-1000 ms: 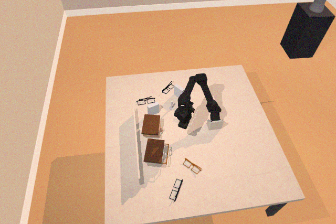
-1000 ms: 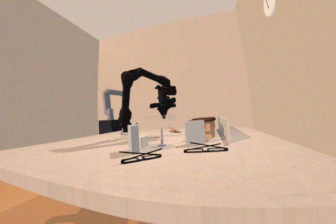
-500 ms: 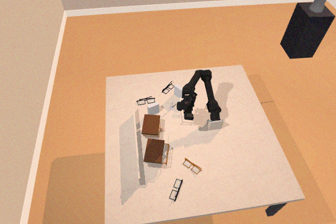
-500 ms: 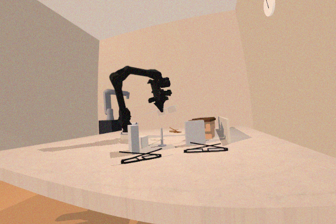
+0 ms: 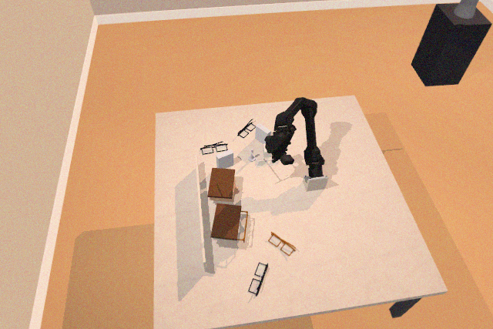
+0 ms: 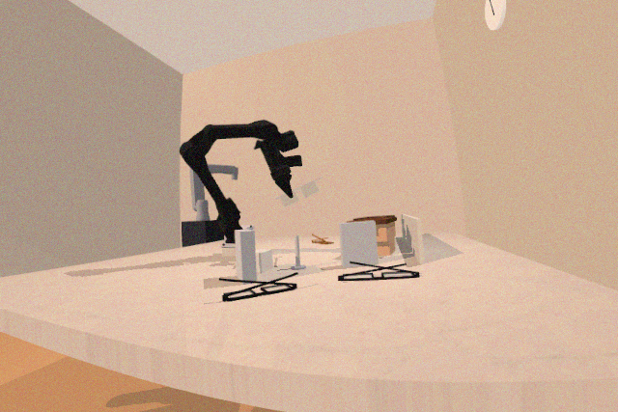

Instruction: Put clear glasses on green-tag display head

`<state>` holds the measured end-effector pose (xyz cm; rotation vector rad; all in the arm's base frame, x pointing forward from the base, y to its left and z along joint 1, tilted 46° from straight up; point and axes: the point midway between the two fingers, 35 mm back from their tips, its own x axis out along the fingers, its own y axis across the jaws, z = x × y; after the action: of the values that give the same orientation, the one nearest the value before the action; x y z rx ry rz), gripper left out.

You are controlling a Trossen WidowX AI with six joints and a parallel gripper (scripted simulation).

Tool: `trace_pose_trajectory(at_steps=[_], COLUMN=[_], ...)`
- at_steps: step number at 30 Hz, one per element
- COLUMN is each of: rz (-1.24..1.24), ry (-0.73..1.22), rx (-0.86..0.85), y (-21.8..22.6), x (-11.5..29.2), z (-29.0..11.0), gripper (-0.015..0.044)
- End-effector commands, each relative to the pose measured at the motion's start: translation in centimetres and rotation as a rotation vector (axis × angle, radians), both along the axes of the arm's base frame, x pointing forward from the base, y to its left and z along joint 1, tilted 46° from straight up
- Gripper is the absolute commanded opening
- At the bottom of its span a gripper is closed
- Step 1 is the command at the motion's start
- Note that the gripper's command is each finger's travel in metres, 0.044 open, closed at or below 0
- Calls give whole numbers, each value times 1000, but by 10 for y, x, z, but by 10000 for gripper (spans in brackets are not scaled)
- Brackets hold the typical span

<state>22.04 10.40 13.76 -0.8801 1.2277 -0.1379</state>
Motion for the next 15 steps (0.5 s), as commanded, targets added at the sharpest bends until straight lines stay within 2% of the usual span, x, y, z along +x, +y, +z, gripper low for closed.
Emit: trace_pose_trajectory(at_steps=[1,15], rz=[139,548], ry=[40,139], rx=[-44,-188], y=[-6,-22], x=[-7,-26], z=[11,43], gripper=[0,0])
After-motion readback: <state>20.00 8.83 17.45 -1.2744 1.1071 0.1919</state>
